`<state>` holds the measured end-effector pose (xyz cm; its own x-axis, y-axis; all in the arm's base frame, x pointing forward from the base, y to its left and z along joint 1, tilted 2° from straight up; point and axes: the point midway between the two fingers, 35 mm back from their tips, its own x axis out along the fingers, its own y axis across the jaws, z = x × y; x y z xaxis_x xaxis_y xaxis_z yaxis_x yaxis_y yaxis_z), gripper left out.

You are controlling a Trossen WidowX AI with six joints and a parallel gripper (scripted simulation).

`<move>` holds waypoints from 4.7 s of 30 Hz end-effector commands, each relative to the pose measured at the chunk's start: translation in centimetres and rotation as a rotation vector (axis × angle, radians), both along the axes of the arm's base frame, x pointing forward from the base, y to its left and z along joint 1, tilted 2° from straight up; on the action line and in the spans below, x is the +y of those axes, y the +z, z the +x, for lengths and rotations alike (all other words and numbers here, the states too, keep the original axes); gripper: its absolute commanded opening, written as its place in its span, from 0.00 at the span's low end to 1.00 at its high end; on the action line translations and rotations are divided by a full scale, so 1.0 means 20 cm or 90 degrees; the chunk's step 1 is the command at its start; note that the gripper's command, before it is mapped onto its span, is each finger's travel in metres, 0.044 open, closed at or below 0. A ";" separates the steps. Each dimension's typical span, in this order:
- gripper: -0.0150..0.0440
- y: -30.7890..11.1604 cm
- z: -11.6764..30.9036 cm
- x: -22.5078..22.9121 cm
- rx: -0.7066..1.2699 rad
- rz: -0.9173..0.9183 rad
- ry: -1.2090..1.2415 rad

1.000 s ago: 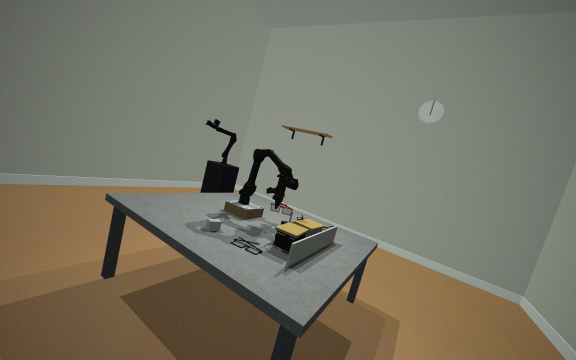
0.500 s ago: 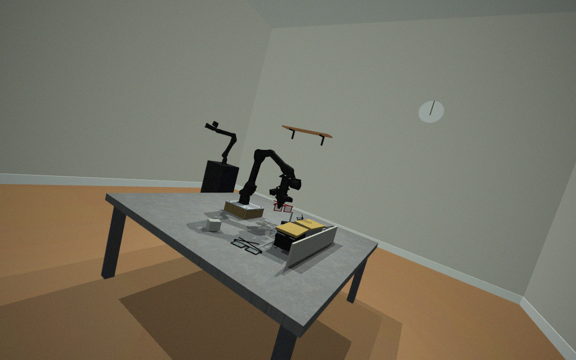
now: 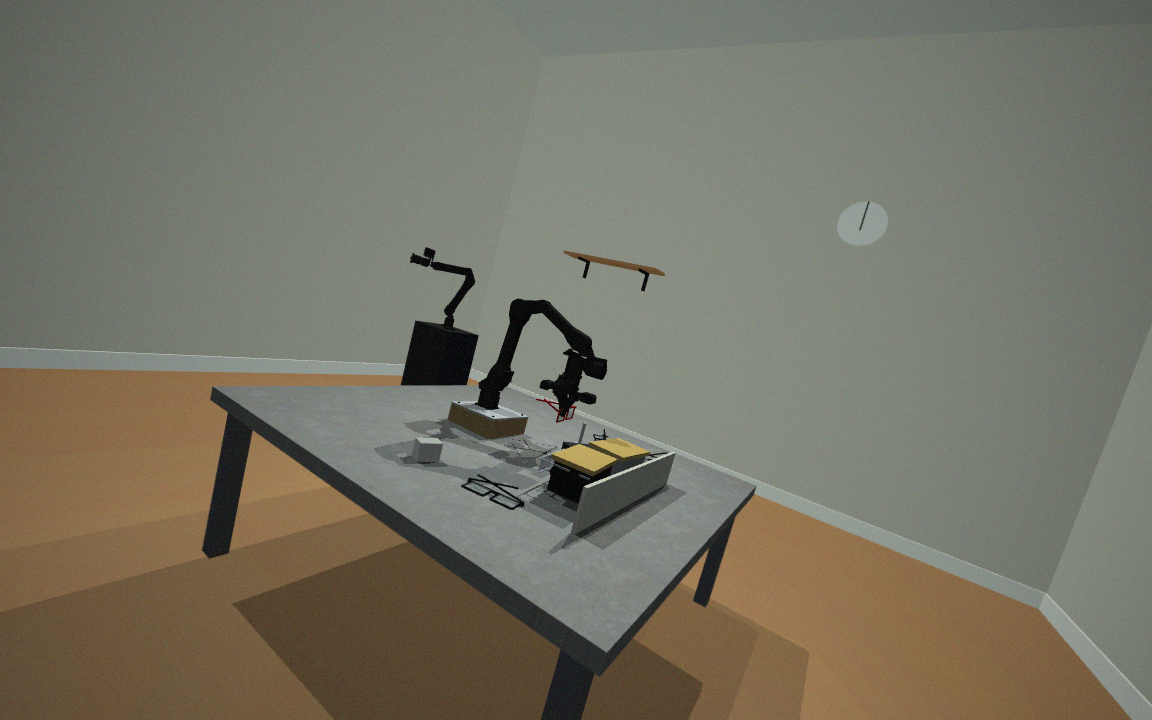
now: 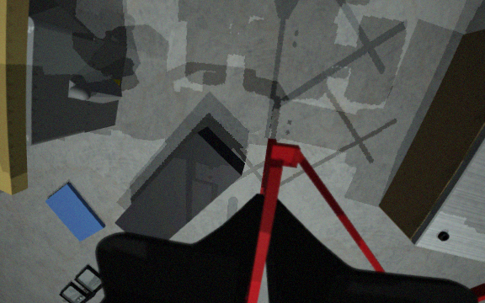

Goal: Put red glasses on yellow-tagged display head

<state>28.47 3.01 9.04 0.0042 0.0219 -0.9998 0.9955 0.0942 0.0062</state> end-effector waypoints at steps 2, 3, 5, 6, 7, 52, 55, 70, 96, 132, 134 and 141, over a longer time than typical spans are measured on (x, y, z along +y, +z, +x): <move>0.25 0.00 0.00 0.05 0.000 0.004 0.116; 0.25 0.00 0.00 0.06 -0.001 0.004 0.143; 0.25 0.00 0.00 0.08 -0.002 0.004 0.196; 0.25 0.00 -0.01 0.09 -0.003 0.004 0.222; 0.25 0.00 -0.01 0.10 -0.004 0.004 0.248; 0.25 0.02 -0.11 0.54 -0.041 0.003 1.438; 0.25 0.02 -0.12 0.56 -0.044 0.003 1.517; 0.25 0.02 -0.19 0.70 -0.060 0.000 1.913; 0.25 -0.01 -0.30 0.88 -0.087 -0.007 2.455; 0.25 -0.27 -0.39 0.90 -0.088 -0.005 2.455; 0.25 -0.27 -0.40 0.90 -0.089 -0.005 2.455; 0.25 -0.27 -0.43 0.91 -0.089 -0.004 2.455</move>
